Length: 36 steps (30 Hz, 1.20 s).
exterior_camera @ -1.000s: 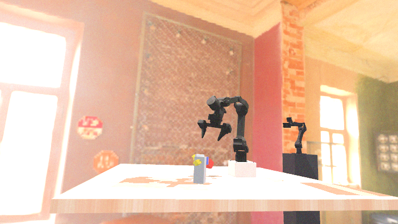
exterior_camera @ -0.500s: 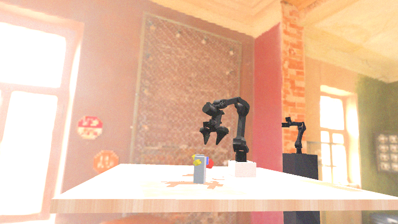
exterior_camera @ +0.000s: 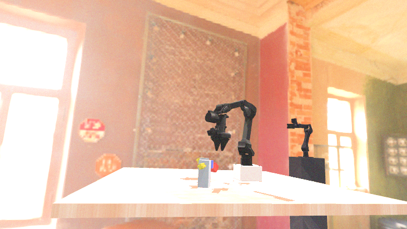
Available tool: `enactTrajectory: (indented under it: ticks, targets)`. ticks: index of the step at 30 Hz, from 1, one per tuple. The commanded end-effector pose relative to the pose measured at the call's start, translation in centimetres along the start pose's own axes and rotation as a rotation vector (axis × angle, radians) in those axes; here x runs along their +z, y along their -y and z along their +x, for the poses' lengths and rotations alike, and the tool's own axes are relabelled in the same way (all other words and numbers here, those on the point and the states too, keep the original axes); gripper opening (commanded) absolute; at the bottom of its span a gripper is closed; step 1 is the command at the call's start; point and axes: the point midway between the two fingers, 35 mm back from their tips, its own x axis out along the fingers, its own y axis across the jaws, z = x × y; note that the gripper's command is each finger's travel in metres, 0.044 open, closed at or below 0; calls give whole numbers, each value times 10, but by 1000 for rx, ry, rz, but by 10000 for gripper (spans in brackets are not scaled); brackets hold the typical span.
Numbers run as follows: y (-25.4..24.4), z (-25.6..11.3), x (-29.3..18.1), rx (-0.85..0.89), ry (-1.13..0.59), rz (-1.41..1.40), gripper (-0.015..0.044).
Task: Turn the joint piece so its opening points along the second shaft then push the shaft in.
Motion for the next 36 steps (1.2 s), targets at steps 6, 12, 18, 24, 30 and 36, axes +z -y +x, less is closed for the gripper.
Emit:
enactTrajectory:
  ticks: [6, 12, 18, 24, 30, 36]
  targets:
    - [9, 1, -10, -13, -41, 96, 440]
    - [9, 2, -10, -5, -30, 235, 440]
    - [10, 4, -11, 8, -17, 420, 440]
    - [10, 5, -11, 23, -7, 606, 440]
    - [11, 7, -12, 41, 1, 791, 440]
    - [11, 9, -12, 60, 5, 975, 440]
